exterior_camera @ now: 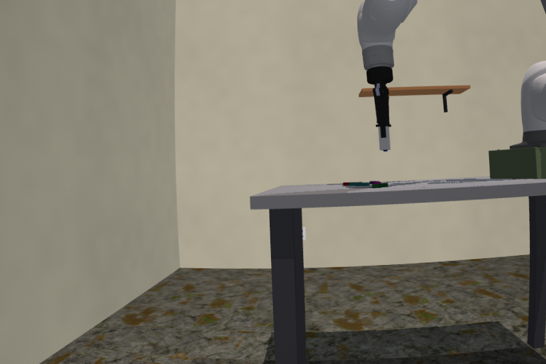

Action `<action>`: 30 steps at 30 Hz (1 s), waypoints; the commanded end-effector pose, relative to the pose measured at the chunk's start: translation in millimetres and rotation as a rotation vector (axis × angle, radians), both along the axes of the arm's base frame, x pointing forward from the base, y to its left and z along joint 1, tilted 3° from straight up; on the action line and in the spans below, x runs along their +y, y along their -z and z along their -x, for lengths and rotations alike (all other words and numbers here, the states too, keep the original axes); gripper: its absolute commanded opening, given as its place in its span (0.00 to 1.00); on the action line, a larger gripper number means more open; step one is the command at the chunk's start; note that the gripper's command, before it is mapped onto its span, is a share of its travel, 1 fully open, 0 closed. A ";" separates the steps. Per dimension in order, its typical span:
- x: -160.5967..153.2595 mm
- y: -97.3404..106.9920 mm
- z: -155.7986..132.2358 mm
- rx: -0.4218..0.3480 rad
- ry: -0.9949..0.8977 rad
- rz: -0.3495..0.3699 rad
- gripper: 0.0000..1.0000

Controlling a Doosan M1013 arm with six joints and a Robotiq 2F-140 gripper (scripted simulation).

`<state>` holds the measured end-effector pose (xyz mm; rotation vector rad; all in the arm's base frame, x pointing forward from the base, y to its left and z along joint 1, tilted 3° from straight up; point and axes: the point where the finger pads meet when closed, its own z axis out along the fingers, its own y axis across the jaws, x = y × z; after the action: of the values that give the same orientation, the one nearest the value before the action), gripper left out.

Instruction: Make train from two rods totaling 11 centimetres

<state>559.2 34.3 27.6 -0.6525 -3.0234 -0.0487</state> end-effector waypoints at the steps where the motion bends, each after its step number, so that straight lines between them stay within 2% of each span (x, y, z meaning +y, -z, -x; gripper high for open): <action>1: 0.0 0.2 1.2 -0.002 0.003 0.005 0.03; 13: 0.3 7.5 1.4 -0.002 0.003 0.005 0.03; 25: 2.5 55.0 2.7 -0.002 0.003 0.005 0.03; 27: 2.5 55.0 2.7 -0.002 0.003 0.005 0.03; 30: 3.0 67.2 3.0 -0.002 0.003 0.005 0.03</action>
<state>558.9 36.0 -27.7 -0.6567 -3.0280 -0.0412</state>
